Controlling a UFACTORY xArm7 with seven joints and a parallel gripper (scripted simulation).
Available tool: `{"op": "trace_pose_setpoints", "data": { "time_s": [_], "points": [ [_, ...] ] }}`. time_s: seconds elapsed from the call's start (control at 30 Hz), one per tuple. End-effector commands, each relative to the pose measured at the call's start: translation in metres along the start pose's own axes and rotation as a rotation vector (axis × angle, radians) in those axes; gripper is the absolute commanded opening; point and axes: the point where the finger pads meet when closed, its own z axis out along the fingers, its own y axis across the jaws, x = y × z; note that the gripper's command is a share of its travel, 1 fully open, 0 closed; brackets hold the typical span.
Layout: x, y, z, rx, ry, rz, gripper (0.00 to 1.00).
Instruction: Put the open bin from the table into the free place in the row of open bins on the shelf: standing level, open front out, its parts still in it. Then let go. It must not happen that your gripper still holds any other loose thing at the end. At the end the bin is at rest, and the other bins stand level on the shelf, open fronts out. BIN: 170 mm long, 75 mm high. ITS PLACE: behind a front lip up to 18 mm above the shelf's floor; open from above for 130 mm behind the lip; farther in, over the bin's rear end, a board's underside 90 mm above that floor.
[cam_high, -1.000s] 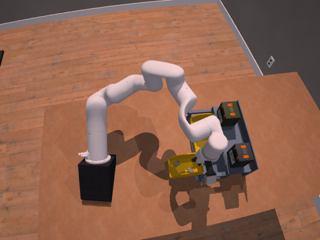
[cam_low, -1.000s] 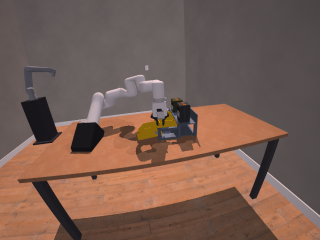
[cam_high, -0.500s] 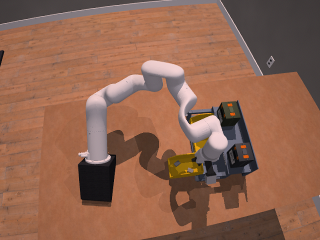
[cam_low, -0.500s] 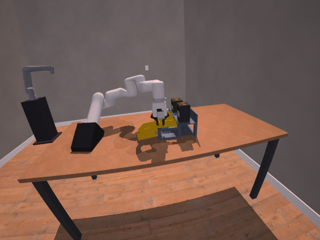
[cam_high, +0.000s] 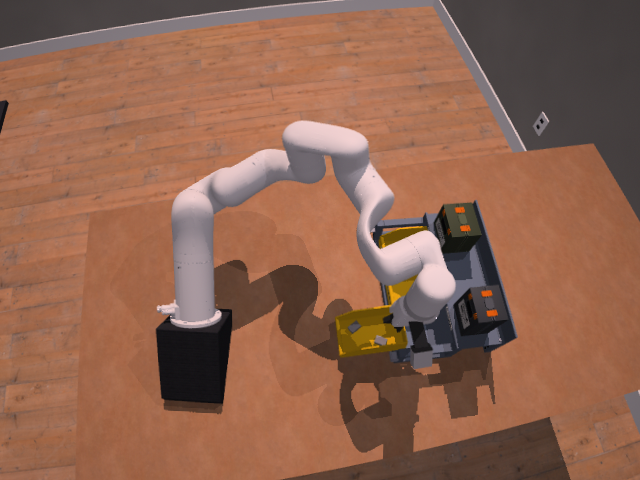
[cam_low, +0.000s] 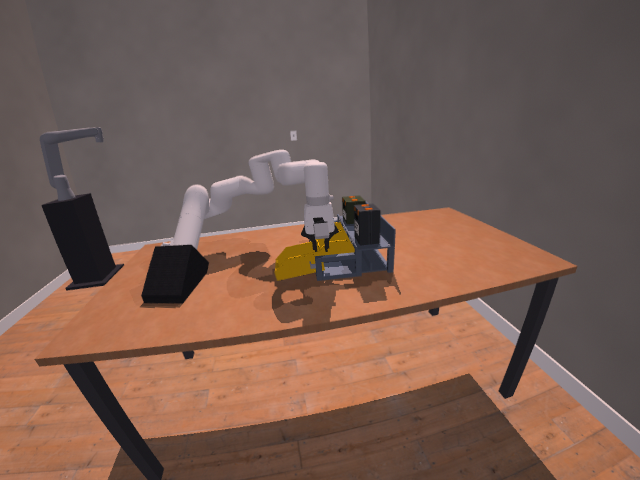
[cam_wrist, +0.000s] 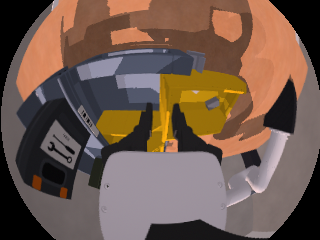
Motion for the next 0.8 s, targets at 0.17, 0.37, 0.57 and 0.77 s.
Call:
{"op": "trace_pose_setpoints", "data": {
  "time_s": [0.17,0.37,0.57,0.77],
  "points": [
    [0.001,-0.001,-0.003,0.004,0.003,0.0,0.33],
    [0.001,-0.001,-0.003,0.004,0.003,0.0,0.33],
    [0.001,-0.001,-0.003,0.004,0.003,0.0,0.33],
    [0.001,-0.001,-0.015,0.004,0.003,0.0,0.33]
  ]
}}
